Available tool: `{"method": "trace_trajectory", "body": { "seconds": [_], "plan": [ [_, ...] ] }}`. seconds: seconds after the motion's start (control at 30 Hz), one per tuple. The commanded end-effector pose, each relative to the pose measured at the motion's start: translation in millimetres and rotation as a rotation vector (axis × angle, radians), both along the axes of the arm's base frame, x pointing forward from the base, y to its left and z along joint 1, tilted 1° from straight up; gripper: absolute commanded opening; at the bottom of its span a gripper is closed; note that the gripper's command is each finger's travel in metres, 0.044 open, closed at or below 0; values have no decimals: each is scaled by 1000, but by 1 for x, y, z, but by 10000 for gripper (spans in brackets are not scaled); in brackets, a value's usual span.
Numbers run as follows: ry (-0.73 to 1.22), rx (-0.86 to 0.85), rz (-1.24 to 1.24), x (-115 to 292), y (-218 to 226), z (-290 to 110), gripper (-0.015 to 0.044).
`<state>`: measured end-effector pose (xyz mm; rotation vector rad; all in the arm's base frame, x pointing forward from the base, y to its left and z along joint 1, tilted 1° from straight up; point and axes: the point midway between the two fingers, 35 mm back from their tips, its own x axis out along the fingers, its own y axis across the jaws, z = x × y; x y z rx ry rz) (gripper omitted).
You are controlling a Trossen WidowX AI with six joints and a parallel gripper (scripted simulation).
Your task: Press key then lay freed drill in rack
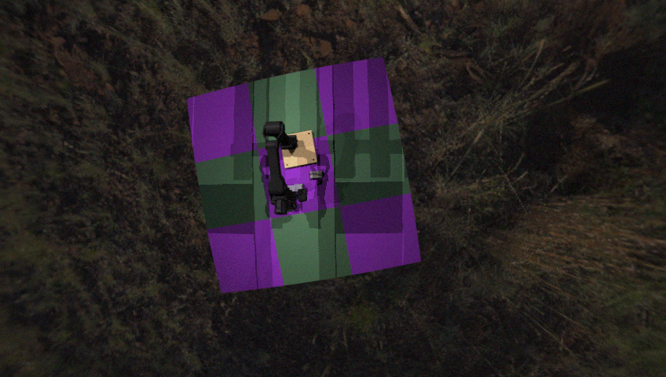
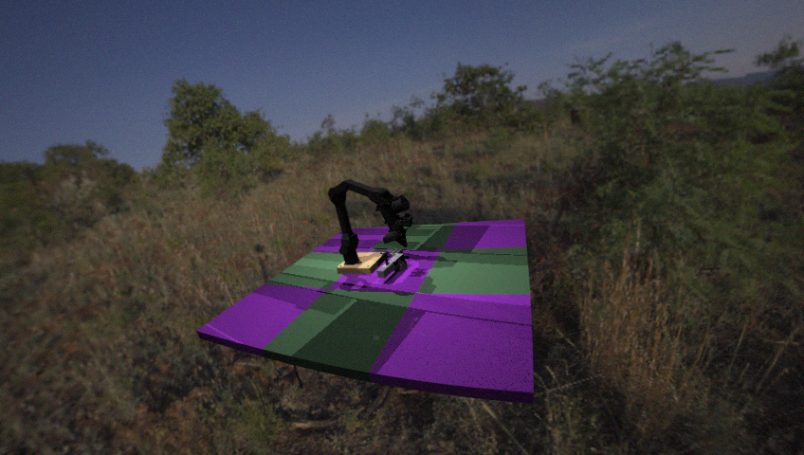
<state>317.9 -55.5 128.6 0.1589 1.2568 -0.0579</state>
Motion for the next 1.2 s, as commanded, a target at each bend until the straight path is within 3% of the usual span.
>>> {"method": "trace_trajectory", "body": {
  "seconds": [0.0,0.1,1.17],
  "plan": [
    [238,-33,-58,-54,-53,10,0],
    [299,-27,-68,-70,-63,14,0],
    [298,-27,-68,-67,-62,-6,0]
  ]
}}
